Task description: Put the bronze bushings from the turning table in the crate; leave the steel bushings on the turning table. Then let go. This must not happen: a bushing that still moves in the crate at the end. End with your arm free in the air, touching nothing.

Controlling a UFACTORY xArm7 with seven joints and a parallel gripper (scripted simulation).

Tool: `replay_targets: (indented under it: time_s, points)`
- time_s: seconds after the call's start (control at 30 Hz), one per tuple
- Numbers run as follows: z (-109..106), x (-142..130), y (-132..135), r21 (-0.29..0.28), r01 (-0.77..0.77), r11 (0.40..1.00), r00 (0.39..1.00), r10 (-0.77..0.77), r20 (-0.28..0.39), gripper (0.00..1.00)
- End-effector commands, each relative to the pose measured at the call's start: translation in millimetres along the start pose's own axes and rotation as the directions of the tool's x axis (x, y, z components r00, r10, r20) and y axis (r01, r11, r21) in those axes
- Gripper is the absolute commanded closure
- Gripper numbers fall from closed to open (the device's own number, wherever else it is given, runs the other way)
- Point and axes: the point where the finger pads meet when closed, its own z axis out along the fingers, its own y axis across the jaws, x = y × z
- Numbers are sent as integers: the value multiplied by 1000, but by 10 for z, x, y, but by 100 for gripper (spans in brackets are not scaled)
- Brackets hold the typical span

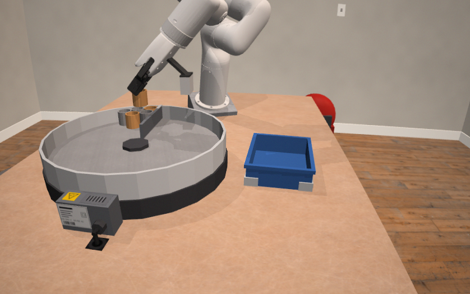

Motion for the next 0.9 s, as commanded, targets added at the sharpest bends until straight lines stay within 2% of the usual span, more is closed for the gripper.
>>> replay_targets:
  time_s: [0.0,0.57,0.73,0.87]
  points:
    - [-26,-19,6,-2,-1,1000,1000,1,0,100]
    - [-64,26,19,-2,-1,1000,1000,1,0,100]
    - [-193,180,63,-2,-1,1000,1000,1,0,100]
    - [-385,409,129,-2,-1,1000,1000,1,0,100]
